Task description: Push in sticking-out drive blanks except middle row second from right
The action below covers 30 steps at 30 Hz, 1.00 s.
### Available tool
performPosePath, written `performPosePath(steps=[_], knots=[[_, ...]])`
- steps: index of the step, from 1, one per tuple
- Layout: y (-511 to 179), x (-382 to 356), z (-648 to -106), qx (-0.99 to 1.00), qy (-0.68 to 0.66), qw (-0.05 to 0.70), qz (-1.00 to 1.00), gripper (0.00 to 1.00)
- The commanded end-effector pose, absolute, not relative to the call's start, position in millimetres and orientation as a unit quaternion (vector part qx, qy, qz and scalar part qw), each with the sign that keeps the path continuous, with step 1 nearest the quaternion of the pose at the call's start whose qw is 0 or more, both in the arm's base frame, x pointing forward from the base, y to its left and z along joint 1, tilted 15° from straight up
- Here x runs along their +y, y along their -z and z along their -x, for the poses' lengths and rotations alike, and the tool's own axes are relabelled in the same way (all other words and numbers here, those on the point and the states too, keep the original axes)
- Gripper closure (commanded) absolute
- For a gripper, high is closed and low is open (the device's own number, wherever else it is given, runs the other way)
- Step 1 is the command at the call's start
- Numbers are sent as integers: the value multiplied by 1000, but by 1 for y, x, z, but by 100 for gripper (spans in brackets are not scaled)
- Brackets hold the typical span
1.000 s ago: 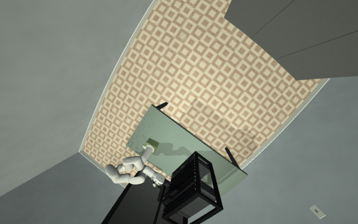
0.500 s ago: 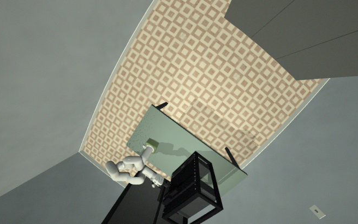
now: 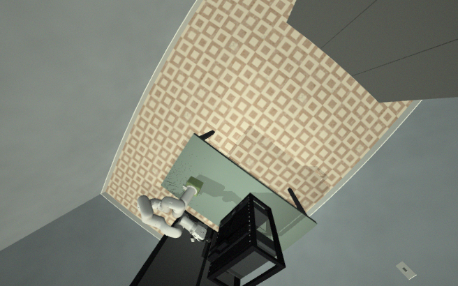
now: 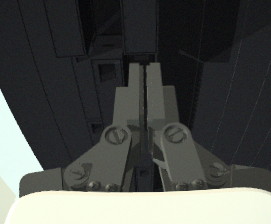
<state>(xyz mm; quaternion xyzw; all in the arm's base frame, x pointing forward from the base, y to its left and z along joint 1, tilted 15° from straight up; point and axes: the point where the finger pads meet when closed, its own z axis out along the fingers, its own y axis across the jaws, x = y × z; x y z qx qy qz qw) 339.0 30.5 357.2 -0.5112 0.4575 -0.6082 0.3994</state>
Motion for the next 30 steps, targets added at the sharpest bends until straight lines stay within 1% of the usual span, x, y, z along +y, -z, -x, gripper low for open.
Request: performPosePath(steps=[1, 19, 24, 30], knots=[[-366, 9, -335, 444, 592, 419, 527, 100], [-371, -6, -334, 444, 592, 419, 527, 100], [-371, -6, -341, 444, 592, 419, 527, 100], [-373, -9, -373, 444, 592, 419, 527, 100]])
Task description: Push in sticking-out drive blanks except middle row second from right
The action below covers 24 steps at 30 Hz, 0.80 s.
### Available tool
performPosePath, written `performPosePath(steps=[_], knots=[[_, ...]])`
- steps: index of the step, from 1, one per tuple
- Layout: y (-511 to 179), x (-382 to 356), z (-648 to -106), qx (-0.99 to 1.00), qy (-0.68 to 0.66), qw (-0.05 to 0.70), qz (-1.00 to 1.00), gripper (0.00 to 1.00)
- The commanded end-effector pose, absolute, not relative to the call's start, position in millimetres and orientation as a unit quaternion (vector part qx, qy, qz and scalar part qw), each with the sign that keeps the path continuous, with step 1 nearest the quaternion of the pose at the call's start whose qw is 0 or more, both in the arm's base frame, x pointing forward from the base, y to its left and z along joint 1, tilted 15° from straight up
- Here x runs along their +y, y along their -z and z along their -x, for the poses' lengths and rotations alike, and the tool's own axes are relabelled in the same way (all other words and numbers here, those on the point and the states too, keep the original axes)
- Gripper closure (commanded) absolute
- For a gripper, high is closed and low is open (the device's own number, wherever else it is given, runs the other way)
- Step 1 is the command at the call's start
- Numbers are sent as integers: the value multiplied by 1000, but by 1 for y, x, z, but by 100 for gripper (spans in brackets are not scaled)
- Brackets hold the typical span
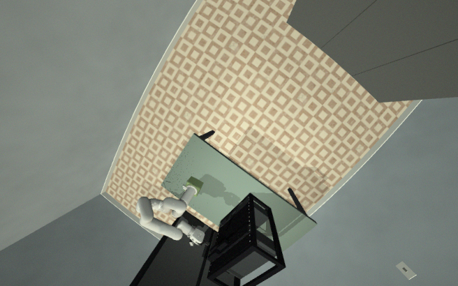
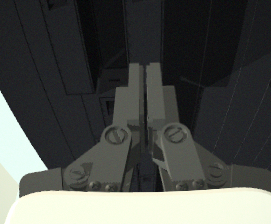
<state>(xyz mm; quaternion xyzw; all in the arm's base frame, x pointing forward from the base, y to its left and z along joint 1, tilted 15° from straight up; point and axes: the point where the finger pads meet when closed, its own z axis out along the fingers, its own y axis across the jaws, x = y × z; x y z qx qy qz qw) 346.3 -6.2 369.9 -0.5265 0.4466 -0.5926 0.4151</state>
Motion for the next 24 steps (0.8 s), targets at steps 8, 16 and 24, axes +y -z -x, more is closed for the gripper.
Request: performPosePath(steps=[8, 16, 24], knots=[[-373, -10, -386, 444, 592, 419, 527, 100], [-373, -10, -386, 444, 592, 419, 527, 100], [-373, -10, -388, 444, 592, 419, 527, 100]])
